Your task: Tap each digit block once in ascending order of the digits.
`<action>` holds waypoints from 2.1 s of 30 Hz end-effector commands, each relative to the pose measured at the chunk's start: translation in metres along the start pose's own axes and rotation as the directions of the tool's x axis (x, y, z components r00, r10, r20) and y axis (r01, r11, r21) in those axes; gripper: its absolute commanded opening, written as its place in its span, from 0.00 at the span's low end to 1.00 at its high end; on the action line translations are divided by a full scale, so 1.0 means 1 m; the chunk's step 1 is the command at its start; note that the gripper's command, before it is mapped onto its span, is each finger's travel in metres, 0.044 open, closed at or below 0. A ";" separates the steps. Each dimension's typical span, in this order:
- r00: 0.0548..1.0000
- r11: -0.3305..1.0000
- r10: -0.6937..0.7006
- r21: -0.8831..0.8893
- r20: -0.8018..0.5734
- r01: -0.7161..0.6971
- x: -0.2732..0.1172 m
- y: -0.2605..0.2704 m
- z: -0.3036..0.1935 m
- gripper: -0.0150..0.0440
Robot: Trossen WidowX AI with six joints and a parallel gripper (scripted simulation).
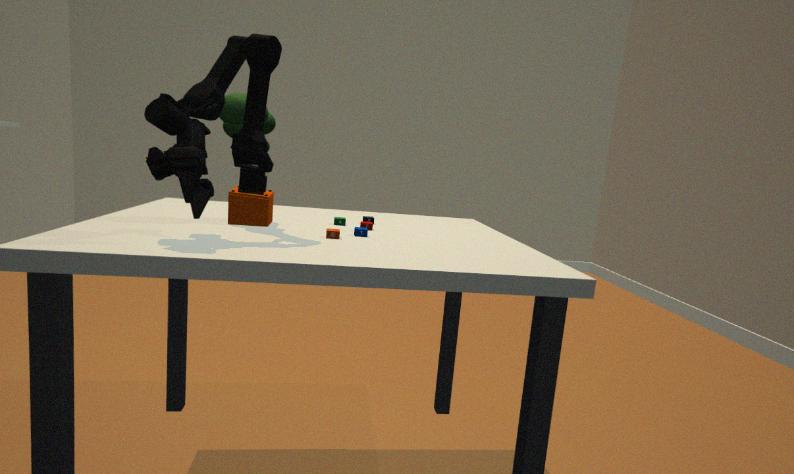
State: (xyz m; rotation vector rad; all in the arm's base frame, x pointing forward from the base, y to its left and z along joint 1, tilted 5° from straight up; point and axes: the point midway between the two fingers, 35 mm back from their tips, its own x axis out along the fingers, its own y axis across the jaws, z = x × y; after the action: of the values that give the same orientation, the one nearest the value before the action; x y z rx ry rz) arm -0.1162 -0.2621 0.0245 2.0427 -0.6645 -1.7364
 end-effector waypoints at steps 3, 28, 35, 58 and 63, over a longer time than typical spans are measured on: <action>1.000 0.998 -0.015 -0.068 -0.015 0.014 0.002 0.003 -0.008 0.93; 0.875 -0.602 -0.484 -0.719 -0.016 -0.346 -0.026 -0.019 -0.274 0.93; 0.860 -0.856 -0.505 -0.179 0.080 -0.486 -0.066 -0.053 -0.325 0.93; 0.859 -0.863 -0.503 -0.105 0.091 -0.494 -0.072 -0.057 -0.330 0.93; 0.859 -0.863 -0.503 -0.105 0.091 -0.494 -0.072 -0.057 -0.330 0.93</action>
State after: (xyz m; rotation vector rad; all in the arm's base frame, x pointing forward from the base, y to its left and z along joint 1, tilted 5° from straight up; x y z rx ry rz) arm 0.2071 -0.1792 0.1052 0.0507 1.4819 -0.1647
